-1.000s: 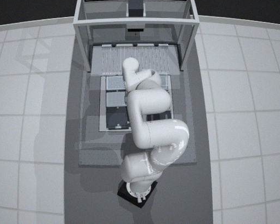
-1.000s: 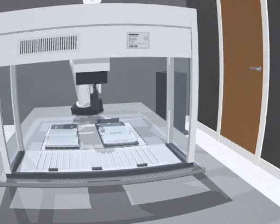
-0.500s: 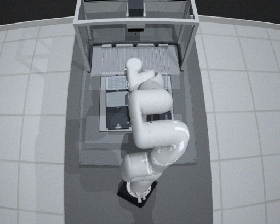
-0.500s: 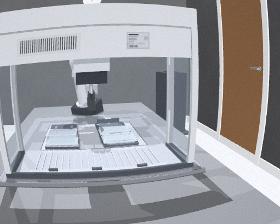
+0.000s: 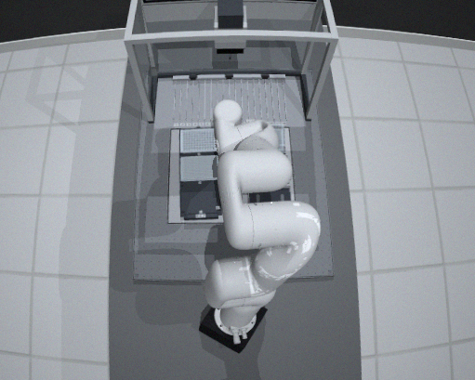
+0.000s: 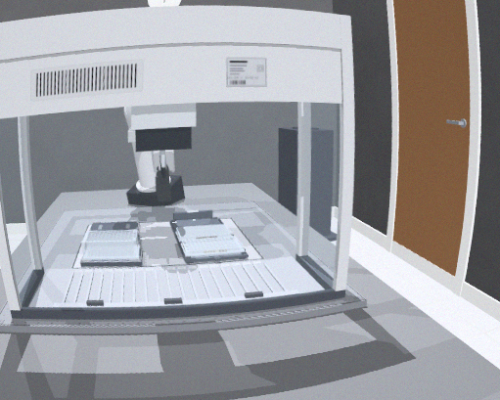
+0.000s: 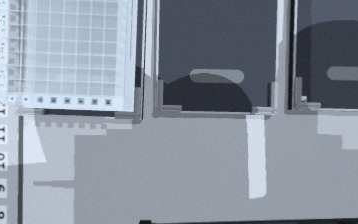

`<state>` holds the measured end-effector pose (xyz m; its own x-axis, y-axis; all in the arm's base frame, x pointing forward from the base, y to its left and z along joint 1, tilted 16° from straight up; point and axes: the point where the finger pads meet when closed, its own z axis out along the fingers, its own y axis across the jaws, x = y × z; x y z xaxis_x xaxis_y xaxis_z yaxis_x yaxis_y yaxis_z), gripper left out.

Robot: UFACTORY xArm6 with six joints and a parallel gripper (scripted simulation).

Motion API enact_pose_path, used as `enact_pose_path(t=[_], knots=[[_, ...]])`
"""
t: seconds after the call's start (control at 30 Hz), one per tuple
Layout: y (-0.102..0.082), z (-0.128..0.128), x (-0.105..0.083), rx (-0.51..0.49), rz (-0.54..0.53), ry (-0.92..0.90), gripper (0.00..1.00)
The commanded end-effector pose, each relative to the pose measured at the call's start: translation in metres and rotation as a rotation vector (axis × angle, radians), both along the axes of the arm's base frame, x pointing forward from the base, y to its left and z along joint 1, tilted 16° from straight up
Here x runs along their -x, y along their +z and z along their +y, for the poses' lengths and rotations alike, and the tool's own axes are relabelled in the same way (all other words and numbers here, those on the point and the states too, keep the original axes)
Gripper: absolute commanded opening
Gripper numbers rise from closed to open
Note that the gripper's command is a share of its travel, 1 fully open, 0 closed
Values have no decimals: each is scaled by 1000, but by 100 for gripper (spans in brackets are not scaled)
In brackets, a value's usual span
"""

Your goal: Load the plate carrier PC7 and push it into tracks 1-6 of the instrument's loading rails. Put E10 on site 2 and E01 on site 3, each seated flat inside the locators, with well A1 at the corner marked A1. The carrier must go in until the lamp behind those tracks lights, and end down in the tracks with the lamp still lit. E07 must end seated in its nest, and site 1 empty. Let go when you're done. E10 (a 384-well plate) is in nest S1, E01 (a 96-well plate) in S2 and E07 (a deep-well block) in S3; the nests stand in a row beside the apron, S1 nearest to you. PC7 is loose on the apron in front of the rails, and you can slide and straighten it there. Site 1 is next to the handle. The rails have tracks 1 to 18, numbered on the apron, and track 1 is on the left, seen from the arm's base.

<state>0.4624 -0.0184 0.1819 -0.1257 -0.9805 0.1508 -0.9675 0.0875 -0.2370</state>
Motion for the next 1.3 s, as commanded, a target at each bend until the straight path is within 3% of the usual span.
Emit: enact_pose_path(t=[0.0,1.27], knots=[[-9,-2,-3,0,-4,0,100],[-60,-11,-15,0,-4,0,100]])
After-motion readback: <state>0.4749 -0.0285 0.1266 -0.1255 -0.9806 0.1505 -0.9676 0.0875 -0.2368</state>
